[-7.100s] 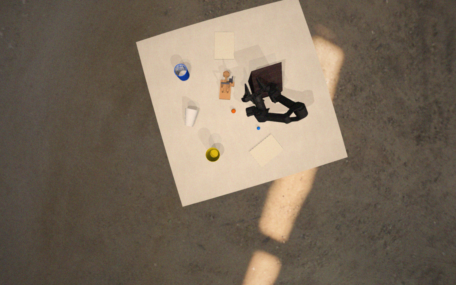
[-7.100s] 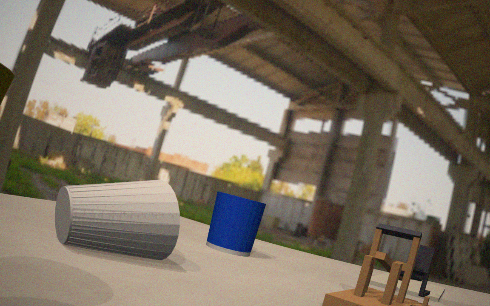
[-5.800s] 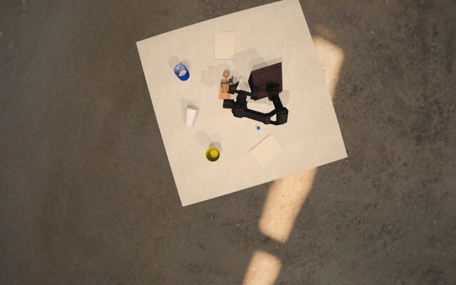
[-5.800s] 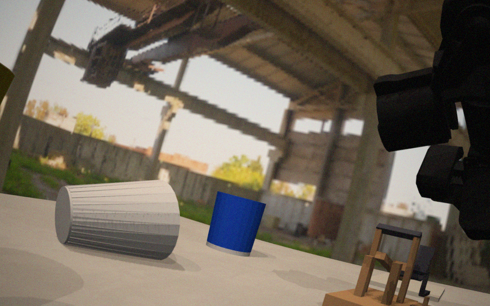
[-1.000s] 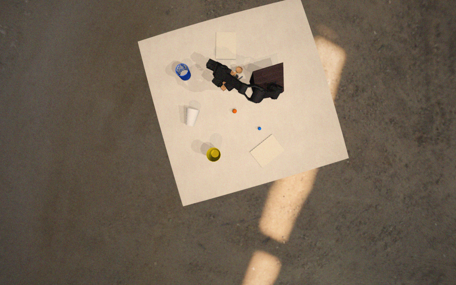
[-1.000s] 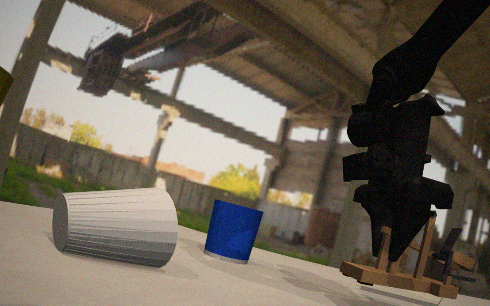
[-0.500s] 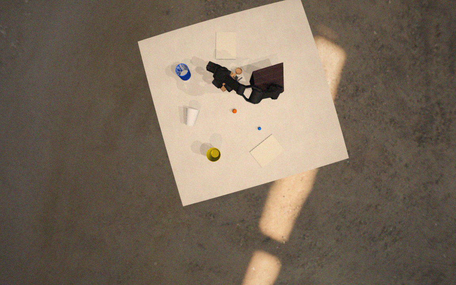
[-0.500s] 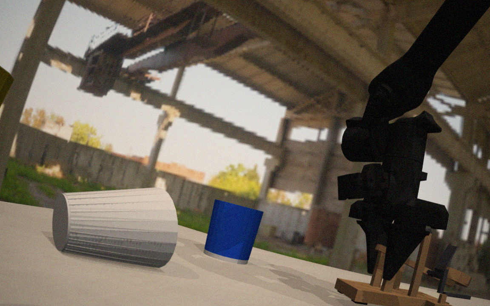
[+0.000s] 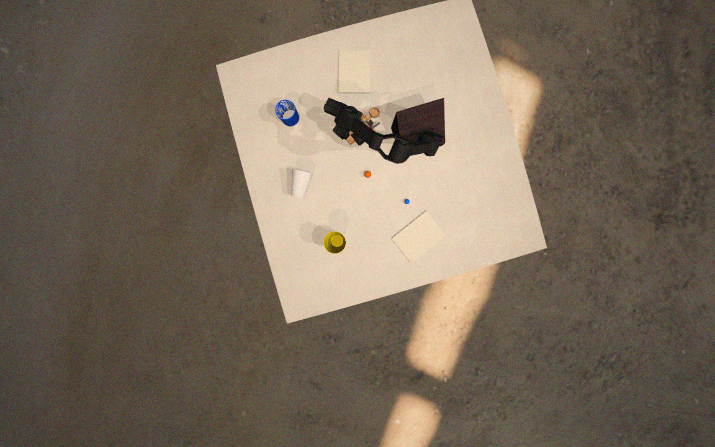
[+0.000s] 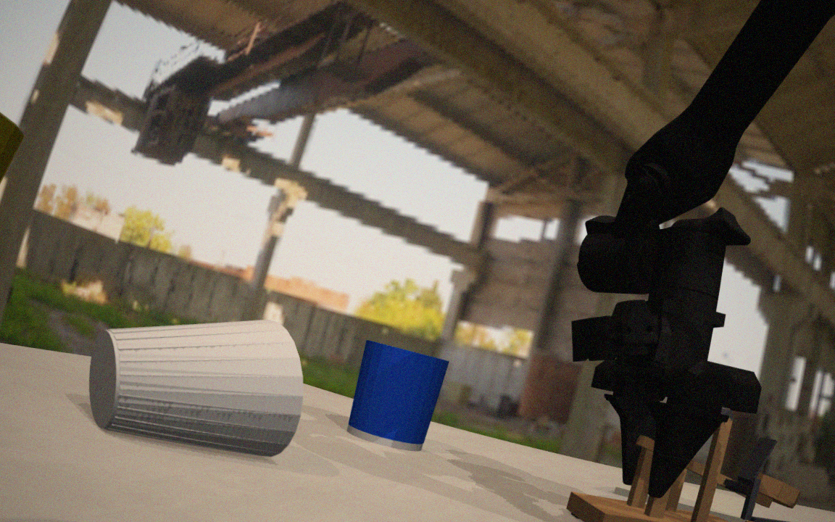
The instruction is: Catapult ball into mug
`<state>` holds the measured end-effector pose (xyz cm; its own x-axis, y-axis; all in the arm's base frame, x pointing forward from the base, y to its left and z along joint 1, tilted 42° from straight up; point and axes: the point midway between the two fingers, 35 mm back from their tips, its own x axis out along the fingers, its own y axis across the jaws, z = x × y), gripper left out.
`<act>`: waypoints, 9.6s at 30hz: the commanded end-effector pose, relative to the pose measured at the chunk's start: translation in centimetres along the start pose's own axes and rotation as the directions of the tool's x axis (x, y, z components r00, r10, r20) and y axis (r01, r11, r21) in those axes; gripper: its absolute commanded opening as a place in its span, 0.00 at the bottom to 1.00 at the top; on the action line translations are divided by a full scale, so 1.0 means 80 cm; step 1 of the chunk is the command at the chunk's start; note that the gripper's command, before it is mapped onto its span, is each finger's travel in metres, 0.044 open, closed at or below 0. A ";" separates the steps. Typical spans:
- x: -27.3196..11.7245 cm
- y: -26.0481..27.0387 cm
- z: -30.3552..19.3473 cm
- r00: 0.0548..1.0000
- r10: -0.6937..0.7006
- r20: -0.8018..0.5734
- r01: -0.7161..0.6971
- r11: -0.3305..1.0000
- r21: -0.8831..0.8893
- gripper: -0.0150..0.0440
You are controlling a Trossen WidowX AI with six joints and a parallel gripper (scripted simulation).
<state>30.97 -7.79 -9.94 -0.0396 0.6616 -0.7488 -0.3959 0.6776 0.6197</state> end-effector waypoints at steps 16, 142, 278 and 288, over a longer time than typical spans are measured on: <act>-0.052 -0.004 0.003 1.000 -0.005 0.000 0.005 1.000 0.000 1.00; -0.037 -0.027 -0.008 1.000 -0.013 0.012 -0.001 0.668 0.745 0.25; -0.037 -0.029 -0.010 1.000 -0.013 0.010 0.001 0.669 0.744 0.25; -0.016 -0.029 -0.010 1.000 -0.013 0.011 0.000 0.668 0.744 0.25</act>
<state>31.15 -10.47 -10.45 -0.0356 0.6563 -0.7536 0.4111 0.6970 0.5876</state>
